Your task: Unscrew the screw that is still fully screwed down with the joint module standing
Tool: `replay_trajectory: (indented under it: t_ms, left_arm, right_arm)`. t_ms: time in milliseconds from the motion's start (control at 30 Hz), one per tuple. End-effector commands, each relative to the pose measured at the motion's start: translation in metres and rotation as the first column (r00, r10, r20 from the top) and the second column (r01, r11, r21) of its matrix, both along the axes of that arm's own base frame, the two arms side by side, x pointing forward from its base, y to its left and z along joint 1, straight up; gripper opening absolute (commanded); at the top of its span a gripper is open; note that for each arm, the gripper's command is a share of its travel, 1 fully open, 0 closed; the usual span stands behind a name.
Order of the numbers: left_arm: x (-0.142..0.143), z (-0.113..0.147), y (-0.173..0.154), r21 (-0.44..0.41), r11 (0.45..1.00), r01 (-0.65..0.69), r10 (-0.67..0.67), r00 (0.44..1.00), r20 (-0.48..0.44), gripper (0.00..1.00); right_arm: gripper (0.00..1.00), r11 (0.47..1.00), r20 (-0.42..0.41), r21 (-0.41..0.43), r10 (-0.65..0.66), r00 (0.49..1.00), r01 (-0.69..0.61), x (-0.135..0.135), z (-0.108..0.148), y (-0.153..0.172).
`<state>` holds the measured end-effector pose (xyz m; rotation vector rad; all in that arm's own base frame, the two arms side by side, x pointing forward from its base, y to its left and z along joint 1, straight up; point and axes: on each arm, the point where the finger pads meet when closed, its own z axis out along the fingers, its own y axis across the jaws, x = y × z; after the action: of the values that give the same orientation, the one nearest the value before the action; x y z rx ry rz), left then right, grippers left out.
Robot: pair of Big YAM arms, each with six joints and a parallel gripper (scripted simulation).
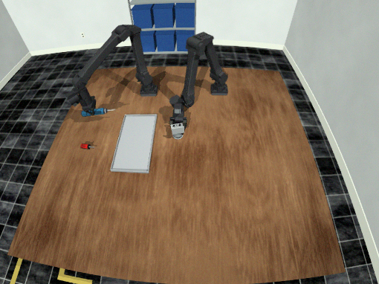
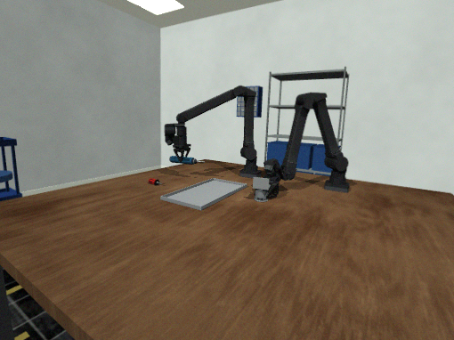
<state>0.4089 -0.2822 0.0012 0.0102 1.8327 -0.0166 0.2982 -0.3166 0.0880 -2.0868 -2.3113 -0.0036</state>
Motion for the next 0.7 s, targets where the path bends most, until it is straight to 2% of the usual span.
replay_trajectory:
  t_ms: [0,667]
  left_arm:
    - [0.004,0.007,-0.006,-0.014,1.000,0.003,-0.003,1.000,0.018,0.59]
    - [0.004,0.007,-0.006,-0.014,1.000,0.003,-0.003,1.000,0.018,0.59]
  right_arm:
    - [0.42,0.997,0.073,-0.079,-0.001,0.997,0.007,0.020,0.046,-0.029]
    - [0.42,0.997,0.074,-0.080,-0.001,0.997,0.007,0.019,0.072,-0.028]
